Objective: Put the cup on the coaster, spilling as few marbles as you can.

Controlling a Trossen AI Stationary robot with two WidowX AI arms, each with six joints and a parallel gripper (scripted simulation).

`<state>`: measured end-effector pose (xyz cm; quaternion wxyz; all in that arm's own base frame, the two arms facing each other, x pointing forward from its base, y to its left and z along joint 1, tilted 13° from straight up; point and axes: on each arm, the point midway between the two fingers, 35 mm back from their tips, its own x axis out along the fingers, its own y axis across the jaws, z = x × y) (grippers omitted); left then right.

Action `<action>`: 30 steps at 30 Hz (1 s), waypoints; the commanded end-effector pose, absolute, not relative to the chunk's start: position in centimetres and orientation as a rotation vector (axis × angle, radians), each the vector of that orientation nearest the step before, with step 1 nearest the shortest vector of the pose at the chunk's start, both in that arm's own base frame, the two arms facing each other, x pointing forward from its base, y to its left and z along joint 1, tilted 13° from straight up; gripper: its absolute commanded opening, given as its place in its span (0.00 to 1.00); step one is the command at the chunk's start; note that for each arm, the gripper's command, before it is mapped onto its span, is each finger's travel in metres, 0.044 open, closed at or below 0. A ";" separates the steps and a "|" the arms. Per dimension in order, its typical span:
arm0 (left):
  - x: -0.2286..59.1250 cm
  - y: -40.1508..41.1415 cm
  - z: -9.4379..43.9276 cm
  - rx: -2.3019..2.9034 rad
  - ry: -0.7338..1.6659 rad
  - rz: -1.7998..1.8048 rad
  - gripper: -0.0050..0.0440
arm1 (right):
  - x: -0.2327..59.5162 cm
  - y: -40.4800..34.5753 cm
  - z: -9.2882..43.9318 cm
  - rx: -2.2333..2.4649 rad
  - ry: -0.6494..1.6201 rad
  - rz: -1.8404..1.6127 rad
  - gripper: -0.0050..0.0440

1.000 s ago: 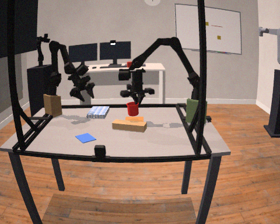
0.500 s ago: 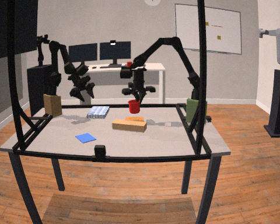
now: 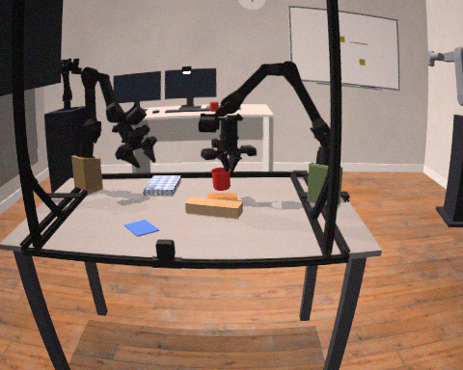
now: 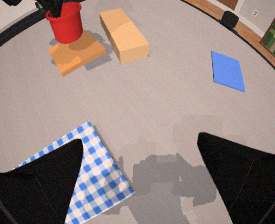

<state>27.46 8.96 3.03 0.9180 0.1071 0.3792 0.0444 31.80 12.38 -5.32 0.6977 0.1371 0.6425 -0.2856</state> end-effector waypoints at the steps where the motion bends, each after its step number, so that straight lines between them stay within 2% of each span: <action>1: 27.5 9.0 3.0 0.220 0.780 0.091 0.92 | 31.6 12.0 -6.2 0.293 1.440 -0.641 0.10; 30: 27.5 9.0 3.0 0.220 0.780 0.091 0.92 | 31.5 11.0 -10.1 0.293 1.440 -0.641 0.10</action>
